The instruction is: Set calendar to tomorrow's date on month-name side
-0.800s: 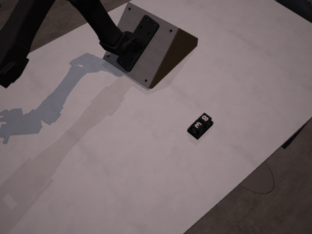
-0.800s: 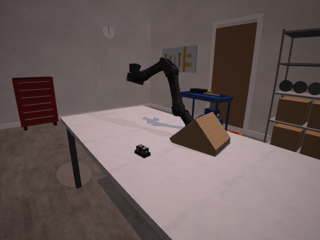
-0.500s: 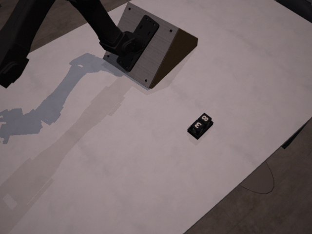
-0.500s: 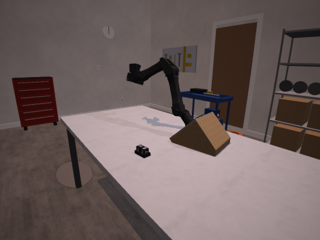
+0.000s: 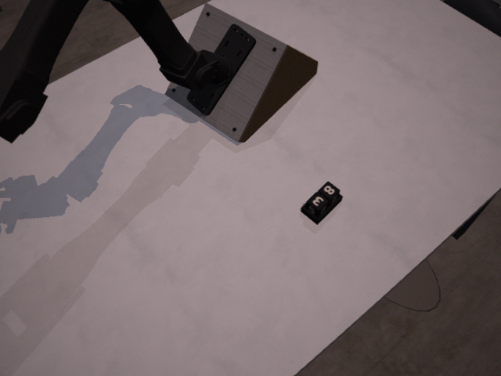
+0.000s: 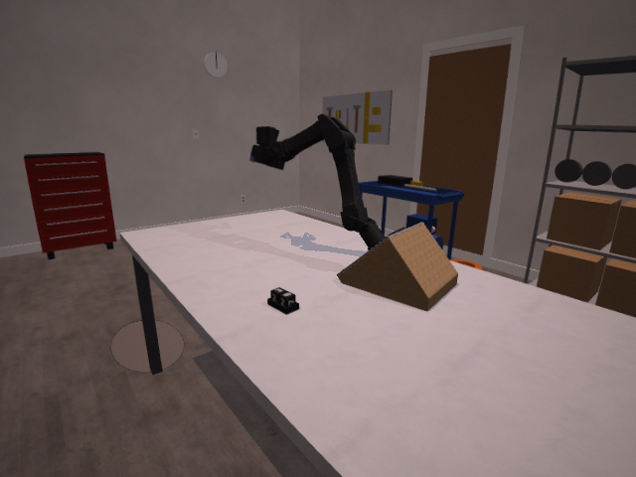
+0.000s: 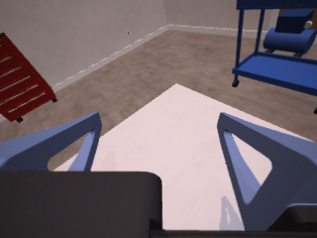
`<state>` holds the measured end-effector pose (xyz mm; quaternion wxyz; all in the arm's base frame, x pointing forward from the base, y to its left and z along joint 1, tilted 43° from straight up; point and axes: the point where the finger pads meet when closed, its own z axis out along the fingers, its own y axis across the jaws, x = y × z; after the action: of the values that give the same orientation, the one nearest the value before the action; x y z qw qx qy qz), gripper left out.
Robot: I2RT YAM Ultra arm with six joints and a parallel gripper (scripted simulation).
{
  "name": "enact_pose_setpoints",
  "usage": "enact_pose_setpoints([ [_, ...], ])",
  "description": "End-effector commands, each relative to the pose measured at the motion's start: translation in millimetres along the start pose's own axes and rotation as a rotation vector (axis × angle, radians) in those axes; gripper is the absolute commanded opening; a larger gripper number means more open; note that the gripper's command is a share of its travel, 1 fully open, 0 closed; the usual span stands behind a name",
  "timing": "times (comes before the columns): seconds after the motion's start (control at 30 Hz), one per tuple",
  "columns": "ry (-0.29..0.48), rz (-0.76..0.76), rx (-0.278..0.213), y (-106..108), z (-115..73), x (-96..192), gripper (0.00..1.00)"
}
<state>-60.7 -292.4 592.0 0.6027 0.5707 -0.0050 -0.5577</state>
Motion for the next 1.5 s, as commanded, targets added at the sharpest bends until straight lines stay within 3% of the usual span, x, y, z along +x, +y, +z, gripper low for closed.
enact_pose_setpoints([
  [0.0, 0.035, -0.009, -0.019, 7.3, -3.5, 7.4, 1.0],
  [0.13, 0.171, -0.08, -0.072, 26.5, -16.7, 56.9, 1.0],
  [0.23, 0.312, -0.161, -0.137, 45.7, -40.1, 107.9, 1.0],
  [0.33, 0.321, -0.166, -0.141, 46.9, -42.0, 111.2, 1.0],
  [0.43, 0.494, -0.281, -0.238, 67.7, -86.2, 172.0, 1.0],
  [0.47, 0.501, -0.286, -0.242, 68.4, -88.3, 174.3, 1.0],
  [0.5, 0.553, -0.324, -0.275, 73.6, -105.1, 191.7, 1.0],
  [0.53, 0.565, -0.333, -0.283, 74.7, -109.1, 195.6, 1.0],
  [0.57, 0.619, -0.376, -0.321, 79.4, -128.9, 213.3, 1.0],
  [0.6, 0.629, -0.384, -0.328, 80.1, -132.7, 216.4, 1.0],
  [0.63, 0.685, -0.431, -0.37, 84.0, -155.5, 233.8, 1.0],
  [0.67, 0.693, -0.438, -0.376, 84.4, -158.9, 236.2, 1.0],
  [0.7, 0.75, -0.49, -0.422, 87.0, -184.2, 252.6, 1.0],
  [0.73, 0.757, -0.497, -0.428, 87.2, -187.4, 254.5, 1.0],
  [0.77, 0.811, -0.551, -0.476, 88.3, -214.0, 269.2, 1.0],
  [0.87, 0.818, -0.558, -0.483, 88.3, -217.8, 271.2, 1.0],
  [0.93, 0.927, -0.685, -0.595, 85.1, -279.7, 296.9, 1.0],
  [0.97, 0.932, -0.692, -0.601, 84.7, -282.8, 298.0, 1.0],
  [1.03, 0.982, -0.762, -0.663, 79.9, -315.9, 307.7, 1.0],
  [1.07, 0.983, -0.763, -0.663, 79.9, -316.1, 307.8, 1.0],
  [1.1, 1.024, -0.828, -0.72, 73.8, -345.8, 314.4, 1.0],
  [1.13, 1.028, -0.836, -0.727, 73.0, -349.4, 315.1, 1.0],
  [1.17, 1.061, -0.897, -0.779, 66.0, -375.8, 319.2, 1.0],
  [1.2, 1.068, -0.912, -0.791, 64.2, -381.9, 319.9, 1.0],
  [1.23, 1.094, -0.968, -0.839, 56.6, -404.9, 322.0, 1.0],
  [1.27, 1.102, -0.989, -0.856, 53.6, -413.1, 322.5, 1.0],
  [1.37, 1.145, -1.12, -0.964, 32.6, -461.7, 322.0, 1.0],
  [1.47, 1.151, -1.145, -0.984, 28.3, -470.1, 321.4, 1.0],
])
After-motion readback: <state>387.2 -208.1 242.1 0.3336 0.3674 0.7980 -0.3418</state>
